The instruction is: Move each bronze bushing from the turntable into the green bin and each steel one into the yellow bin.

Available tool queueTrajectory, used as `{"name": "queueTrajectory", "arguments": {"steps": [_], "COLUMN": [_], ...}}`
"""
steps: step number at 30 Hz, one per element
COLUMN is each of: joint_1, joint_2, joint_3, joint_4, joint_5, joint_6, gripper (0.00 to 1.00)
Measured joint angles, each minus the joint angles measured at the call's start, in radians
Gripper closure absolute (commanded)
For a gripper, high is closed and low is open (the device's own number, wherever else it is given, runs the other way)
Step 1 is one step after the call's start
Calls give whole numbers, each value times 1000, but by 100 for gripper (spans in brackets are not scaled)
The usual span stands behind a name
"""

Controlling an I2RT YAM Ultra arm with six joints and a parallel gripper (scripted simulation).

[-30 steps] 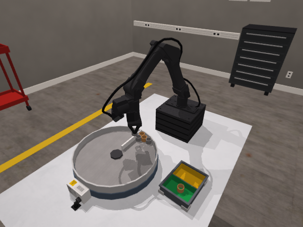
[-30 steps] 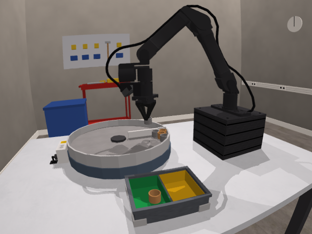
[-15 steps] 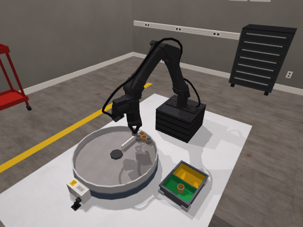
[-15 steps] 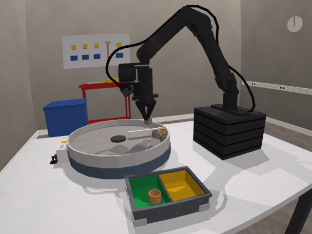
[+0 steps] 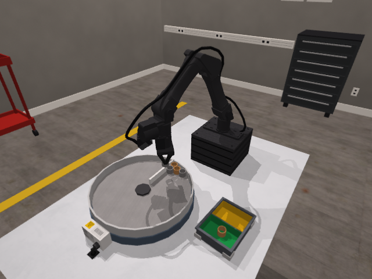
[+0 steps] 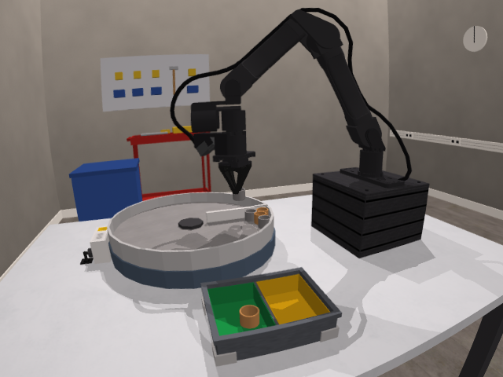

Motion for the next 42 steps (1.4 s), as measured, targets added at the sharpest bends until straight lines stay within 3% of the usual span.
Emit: {"name": "queueTrajectory", "arguments": {"steps": [11, 23, 31, 37, 42], "joint_1": [29, 199, 404, 577, 657], "joint_2": [0, -13, 8, 69, 129], "joint_3": [-8, -26, 5, 98, 195], "joint_4": [3, 8, 0, -14, -54], "joint_5": [2, 5, 6, 5, 7], "joint_6": [13, 94, 198, 283, 341], "gripper": [100, 100, 100, 100, 100]}}
